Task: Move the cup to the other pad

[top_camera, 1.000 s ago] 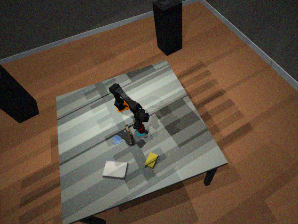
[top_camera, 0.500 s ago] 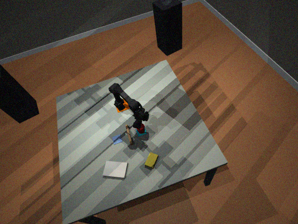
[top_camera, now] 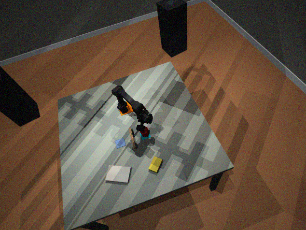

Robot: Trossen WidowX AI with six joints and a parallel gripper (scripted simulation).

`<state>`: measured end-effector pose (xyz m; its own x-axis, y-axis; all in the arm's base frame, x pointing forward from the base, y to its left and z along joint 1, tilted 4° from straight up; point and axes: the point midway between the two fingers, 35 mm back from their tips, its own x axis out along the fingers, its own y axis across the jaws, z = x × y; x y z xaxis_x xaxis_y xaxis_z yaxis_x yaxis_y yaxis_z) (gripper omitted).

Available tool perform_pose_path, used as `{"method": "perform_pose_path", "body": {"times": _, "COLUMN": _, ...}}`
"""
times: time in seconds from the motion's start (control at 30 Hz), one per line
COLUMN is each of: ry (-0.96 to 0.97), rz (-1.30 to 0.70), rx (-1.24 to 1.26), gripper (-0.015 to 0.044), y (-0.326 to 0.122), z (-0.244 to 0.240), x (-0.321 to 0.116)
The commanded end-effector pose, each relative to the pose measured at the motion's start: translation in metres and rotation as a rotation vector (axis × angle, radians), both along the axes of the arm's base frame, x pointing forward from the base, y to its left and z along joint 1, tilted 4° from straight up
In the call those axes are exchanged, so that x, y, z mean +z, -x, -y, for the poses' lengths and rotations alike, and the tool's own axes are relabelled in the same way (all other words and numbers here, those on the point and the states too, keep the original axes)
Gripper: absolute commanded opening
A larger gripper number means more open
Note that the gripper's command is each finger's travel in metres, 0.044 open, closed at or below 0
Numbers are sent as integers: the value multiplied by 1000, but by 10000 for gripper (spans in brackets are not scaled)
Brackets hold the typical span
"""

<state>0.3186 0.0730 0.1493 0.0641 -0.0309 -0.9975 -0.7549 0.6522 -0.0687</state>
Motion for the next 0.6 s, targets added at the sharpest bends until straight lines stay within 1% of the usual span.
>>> {"method": "perform_pose_path", "body": {"times": 0.0, "ry": 0, "rz": 5, "rx": -3, "gripper": 440, "y": -1, "z": -1, "x": 11}}
{"method": "perform_pose_path", "body": {"times": 0.57, "ry": 2, "rz": 8, "rx": -5, "gripper": 440, "y": 3, "z": -4, "x": 53}}
